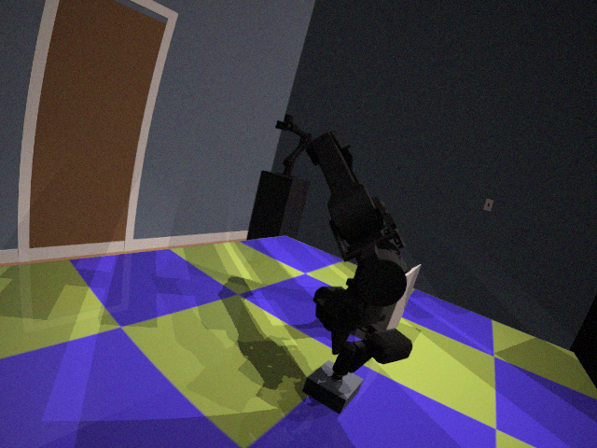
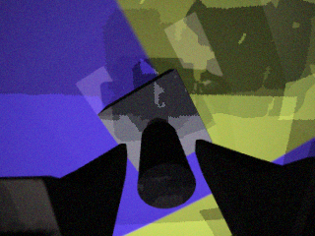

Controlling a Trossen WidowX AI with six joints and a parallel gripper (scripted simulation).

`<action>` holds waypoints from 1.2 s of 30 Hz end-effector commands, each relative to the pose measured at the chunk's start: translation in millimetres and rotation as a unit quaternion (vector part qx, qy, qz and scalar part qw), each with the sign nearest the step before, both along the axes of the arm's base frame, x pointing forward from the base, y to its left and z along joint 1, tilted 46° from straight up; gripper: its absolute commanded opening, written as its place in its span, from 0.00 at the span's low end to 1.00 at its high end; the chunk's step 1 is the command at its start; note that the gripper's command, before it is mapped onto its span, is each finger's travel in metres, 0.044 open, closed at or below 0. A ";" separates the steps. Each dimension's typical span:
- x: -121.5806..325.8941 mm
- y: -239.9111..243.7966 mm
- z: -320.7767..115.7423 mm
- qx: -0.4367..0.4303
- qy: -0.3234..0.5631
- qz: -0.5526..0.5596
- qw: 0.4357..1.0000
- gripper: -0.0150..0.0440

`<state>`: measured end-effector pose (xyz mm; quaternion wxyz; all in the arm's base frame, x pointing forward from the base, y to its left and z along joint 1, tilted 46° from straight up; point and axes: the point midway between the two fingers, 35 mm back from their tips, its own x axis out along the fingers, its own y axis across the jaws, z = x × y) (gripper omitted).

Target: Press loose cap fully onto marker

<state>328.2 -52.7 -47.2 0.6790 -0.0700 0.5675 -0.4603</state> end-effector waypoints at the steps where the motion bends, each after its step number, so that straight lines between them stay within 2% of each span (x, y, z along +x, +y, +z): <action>1: 0.0 0.0 0.1 0.000 0.000 0.000 1.000 0.79; 6: 0.0 0.0 0.1 0.000 0.000 0.000 1.000 1.00; 8: 2.1 8.8 8.0 0.001 0.000 0.000 1.000 1.00; 12: 5.4 51.5 50.3 0.002 0.000 0.000 1.000 1.00; 19: 5.2 53.7 52.6 0.002 0.000 0.000 1.000 1.00; 21: 5.0 53.2 51.7 0.003 0.018 0.018 1.000 0.91; 27: 2.8 48.9 44.6 0.016 0.166 0.167 0.972 0.64; 36: 2.7 48.7 44.3 0.016 0.170 0.171 0.970 0.25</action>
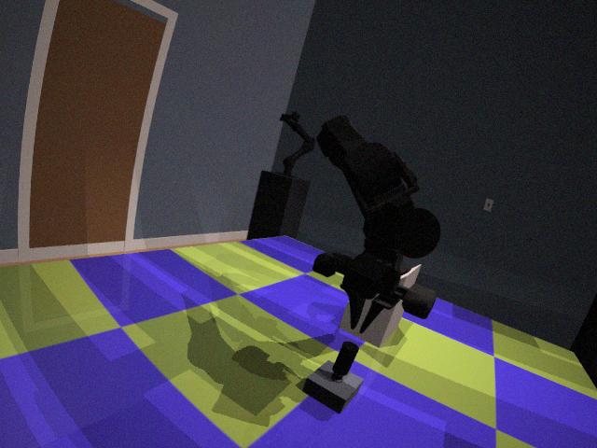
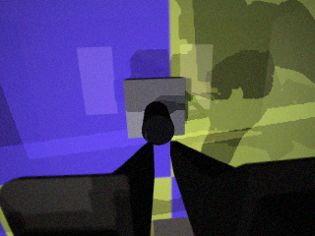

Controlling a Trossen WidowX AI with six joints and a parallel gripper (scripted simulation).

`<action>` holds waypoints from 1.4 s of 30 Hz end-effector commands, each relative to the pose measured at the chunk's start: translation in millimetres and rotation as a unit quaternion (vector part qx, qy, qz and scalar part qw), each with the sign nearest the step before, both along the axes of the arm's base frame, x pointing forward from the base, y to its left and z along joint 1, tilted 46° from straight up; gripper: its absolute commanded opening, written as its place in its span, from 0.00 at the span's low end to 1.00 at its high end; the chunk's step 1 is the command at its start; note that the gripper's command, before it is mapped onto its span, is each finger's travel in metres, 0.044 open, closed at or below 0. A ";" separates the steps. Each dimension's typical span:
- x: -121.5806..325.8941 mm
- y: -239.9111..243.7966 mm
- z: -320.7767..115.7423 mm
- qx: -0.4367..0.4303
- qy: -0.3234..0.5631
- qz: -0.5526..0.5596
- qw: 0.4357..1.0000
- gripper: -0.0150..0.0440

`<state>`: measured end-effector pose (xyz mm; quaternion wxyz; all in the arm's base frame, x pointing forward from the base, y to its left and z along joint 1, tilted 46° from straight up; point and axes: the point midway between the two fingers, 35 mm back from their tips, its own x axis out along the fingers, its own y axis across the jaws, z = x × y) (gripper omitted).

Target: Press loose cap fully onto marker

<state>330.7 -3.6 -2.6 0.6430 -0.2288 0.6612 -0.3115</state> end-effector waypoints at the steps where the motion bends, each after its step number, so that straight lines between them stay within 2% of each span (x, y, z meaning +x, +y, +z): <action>1: 0.2 -0.4 -0.2 -0.001 0.002 0.004 1.000 0.25; 42: -0.2 -24.9 -25.3 -0.001 -0.002 0.007 1.000 0.25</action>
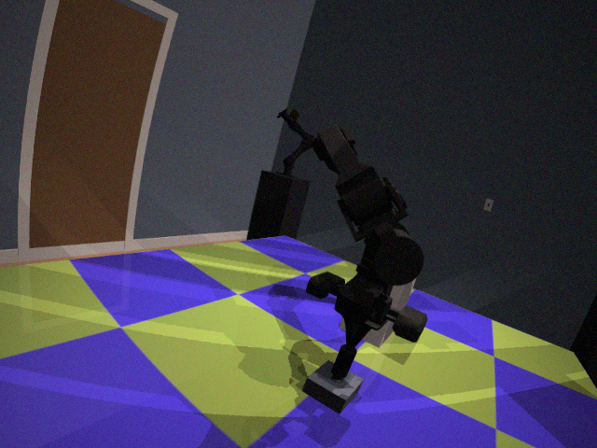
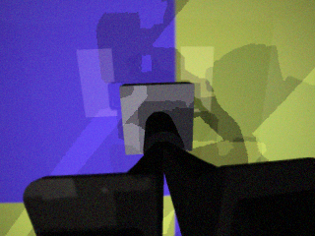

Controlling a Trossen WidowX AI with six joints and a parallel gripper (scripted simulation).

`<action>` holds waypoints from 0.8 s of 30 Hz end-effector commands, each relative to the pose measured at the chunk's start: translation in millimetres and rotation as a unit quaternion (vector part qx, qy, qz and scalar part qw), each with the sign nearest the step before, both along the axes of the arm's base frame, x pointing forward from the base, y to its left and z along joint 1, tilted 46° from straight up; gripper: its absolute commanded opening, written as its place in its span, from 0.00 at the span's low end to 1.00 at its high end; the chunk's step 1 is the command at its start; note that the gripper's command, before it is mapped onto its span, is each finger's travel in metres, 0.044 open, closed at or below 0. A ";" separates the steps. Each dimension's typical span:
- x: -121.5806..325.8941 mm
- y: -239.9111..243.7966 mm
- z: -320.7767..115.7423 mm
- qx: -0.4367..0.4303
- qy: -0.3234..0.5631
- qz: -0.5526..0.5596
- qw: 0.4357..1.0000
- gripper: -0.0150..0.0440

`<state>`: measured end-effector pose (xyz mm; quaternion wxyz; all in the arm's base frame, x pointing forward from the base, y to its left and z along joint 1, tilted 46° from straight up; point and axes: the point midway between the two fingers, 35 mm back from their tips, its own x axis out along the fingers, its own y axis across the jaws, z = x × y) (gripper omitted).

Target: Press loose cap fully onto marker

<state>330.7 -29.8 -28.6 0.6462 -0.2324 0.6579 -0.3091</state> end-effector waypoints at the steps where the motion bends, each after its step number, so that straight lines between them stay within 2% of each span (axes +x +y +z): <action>1: -0.2 1.3 0.7 0.000 0.000 0.001 1.000 0.25; 6: 2.2 9.8 8.3 0.001 0.000 0.002 1.000 0.25; 11: 6.2 63.1 61.1 0.002 0.001 0.002 1.000 0.25; 18: 5.9 65.1 63.4 0.002 0.001 0.002 1.000 0.25; 24: 5.9 65.1 63.4 0.002 0.001 0.002 1.000 0.52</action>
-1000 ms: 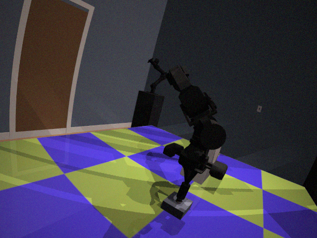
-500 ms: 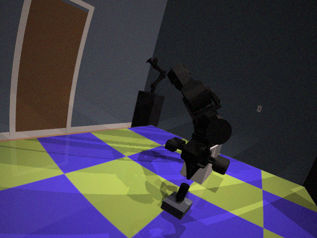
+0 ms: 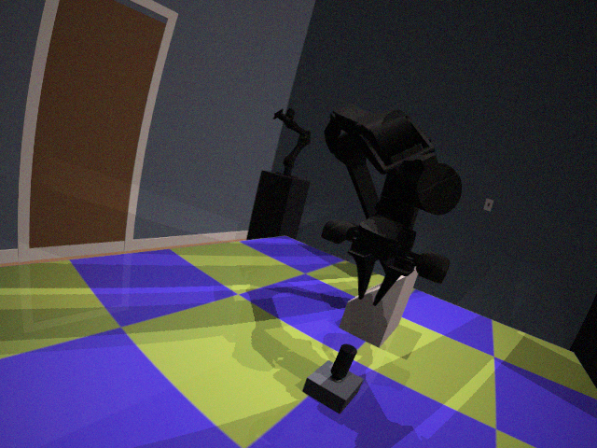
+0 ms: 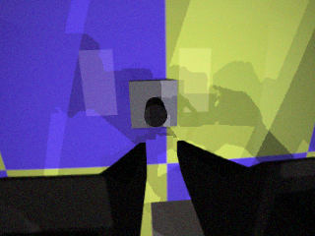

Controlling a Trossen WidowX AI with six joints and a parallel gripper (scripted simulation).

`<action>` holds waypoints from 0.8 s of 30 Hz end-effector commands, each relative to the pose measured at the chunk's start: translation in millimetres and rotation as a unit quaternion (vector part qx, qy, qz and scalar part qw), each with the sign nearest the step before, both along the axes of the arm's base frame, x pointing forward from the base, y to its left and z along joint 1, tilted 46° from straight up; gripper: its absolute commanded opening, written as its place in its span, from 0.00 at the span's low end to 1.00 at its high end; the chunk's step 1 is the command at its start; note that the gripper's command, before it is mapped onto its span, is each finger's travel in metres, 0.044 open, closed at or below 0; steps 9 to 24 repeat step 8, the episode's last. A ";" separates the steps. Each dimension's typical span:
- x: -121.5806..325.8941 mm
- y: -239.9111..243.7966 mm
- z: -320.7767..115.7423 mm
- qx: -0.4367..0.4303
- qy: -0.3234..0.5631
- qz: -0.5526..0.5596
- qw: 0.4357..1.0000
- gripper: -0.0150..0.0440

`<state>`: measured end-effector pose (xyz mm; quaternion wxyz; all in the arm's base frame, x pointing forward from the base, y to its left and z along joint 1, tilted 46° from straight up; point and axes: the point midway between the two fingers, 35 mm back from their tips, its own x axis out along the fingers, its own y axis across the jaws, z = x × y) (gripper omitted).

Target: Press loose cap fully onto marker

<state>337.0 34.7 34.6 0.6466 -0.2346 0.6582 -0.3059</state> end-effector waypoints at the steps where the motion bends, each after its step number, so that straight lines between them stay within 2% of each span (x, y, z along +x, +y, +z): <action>1: -0.4 0.6 0.1 0.001 0.000 -0.002 1.000 0.57; 8: -0.4 0.6 0.1 0.001 0.000 -0.002 1.000 0.88; 24: -0.4 0.6 0.1 0.001 0.000 -0.002 1.000 0.88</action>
